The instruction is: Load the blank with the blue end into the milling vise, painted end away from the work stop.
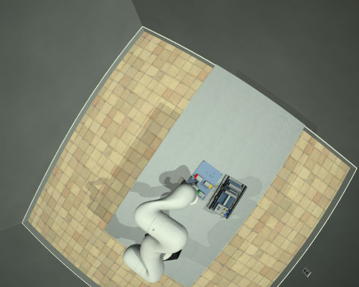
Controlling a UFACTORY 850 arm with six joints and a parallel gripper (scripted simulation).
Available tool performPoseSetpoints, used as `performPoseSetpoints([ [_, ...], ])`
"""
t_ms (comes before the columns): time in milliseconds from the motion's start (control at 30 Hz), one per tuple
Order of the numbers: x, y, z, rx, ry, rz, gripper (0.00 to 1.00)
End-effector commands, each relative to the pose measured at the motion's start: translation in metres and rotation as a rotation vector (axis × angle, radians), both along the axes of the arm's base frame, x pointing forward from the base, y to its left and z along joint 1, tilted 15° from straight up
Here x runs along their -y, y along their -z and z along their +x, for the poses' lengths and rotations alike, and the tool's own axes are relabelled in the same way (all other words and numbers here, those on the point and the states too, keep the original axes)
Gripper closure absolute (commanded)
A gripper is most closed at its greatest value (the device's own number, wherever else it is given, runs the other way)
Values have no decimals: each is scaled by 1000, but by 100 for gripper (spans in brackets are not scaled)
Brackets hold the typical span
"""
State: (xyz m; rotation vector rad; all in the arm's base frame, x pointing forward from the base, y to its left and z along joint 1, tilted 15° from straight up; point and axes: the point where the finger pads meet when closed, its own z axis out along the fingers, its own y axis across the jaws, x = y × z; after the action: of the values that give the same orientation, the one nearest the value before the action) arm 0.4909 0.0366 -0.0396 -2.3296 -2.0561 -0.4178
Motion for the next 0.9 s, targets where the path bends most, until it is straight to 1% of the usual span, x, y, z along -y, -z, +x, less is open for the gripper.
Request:
performPoseSetpoints([
  [0,0,0,1,1,0,0,37],
  [300,-1,7,2,1,0,0,37],
  [867,-2,11,3,1,0,0,37],
])
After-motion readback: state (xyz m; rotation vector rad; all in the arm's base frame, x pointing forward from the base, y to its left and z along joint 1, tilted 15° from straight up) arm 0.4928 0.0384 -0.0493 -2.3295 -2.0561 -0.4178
